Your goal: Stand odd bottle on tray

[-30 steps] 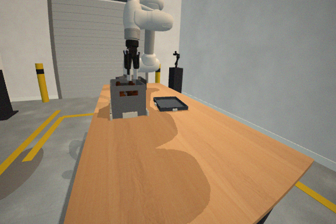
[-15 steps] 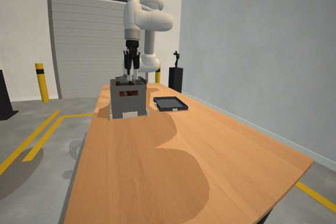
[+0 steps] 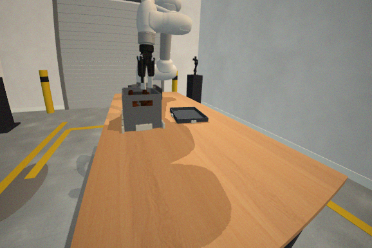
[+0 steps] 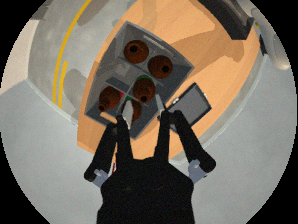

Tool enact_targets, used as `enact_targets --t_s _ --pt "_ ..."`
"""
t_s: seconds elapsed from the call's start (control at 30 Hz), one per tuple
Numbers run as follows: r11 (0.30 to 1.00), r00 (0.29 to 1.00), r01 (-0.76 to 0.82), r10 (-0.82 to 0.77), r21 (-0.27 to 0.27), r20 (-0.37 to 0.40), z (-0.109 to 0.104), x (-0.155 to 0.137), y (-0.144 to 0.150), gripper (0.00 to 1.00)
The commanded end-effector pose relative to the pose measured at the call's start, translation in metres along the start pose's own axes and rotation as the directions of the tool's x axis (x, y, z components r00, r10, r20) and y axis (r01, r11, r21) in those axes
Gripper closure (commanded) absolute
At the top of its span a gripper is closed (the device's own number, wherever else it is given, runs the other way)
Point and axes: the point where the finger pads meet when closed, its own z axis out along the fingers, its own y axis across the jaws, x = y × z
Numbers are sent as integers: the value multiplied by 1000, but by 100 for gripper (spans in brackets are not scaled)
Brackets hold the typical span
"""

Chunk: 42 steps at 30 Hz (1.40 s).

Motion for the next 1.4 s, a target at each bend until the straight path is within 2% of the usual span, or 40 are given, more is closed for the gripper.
enact_targets --t_s 0.0,1.0,1.37 --pt "1000 1000 -3 3 1 -2 2 -1 2 62" --pt "1000 1000 -3 3 1 -2 4 -1 2 62" --pt "1000 1000 -3 3 1 -2 14 -1 2 62"
